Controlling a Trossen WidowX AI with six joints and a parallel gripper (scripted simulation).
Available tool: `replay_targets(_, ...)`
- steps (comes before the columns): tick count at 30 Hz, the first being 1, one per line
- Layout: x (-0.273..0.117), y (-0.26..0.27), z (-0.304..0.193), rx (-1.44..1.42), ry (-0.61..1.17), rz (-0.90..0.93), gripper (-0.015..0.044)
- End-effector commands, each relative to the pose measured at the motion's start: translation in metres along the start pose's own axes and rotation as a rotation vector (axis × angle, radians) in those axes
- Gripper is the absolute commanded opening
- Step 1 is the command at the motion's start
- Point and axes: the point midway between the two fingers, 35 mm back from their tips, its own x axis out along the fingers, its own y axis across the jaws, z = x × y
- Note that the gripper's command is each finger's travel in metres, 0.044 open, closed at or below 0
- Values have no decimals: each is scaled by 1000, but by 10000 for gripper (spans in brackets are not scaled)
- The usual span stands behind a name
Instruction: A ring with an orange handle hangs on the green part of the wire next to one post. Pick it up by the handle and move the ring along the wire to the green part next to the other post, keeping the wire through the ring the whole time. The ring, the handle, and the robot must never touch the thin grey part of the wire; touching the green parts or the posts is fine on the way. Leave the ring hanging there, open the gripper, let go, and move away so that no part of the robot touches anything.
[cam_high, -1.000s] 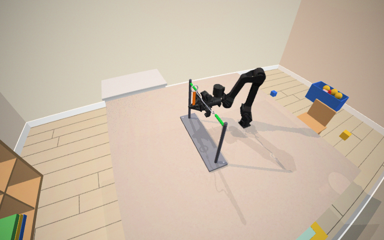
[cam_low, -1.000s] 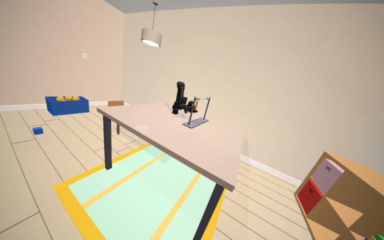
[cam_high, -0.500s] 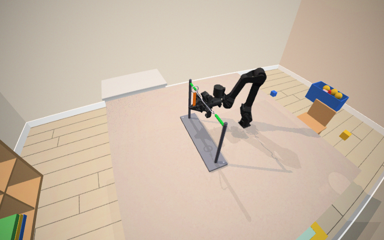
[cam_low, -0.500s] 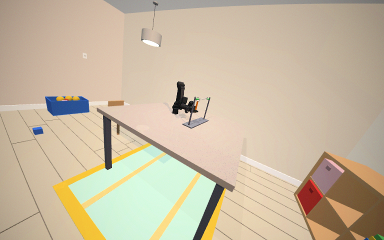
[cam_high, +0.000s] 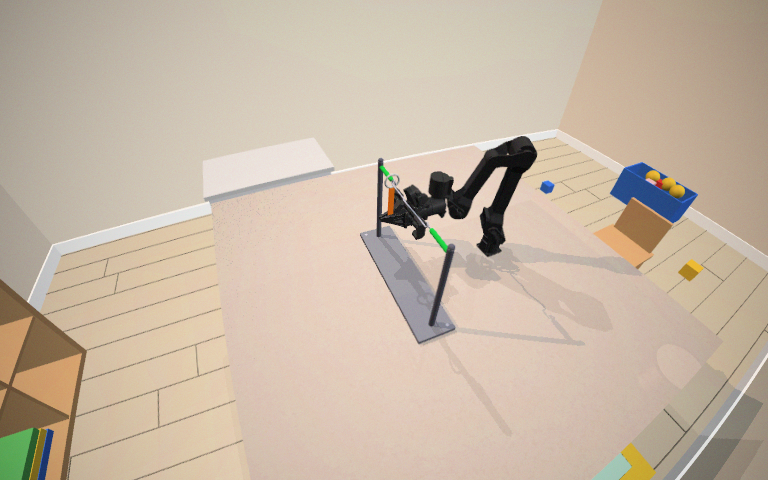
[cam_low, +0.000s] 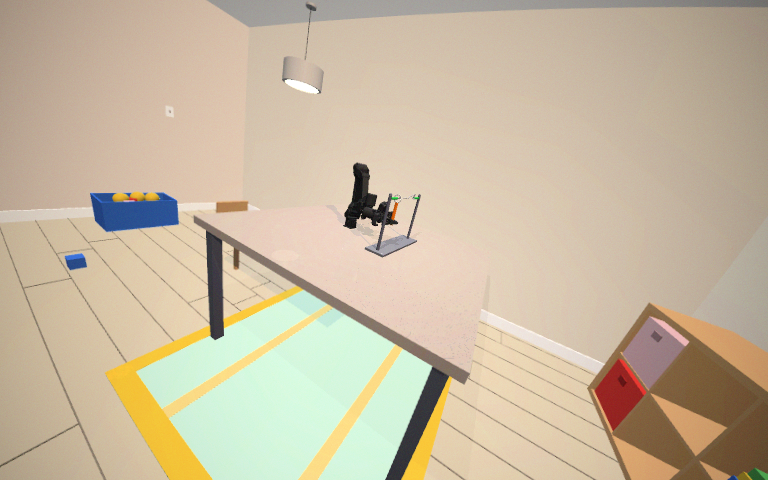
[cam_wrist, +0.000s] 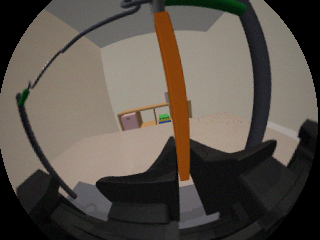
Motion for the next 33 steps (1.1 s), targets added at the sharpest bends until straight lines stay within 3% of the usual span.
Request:
replay_targets(1, -1, 4, 0, 4, -1, -5, -150)
replay_targets(33, -3, 39, 2, 60, 84, -39, -150)
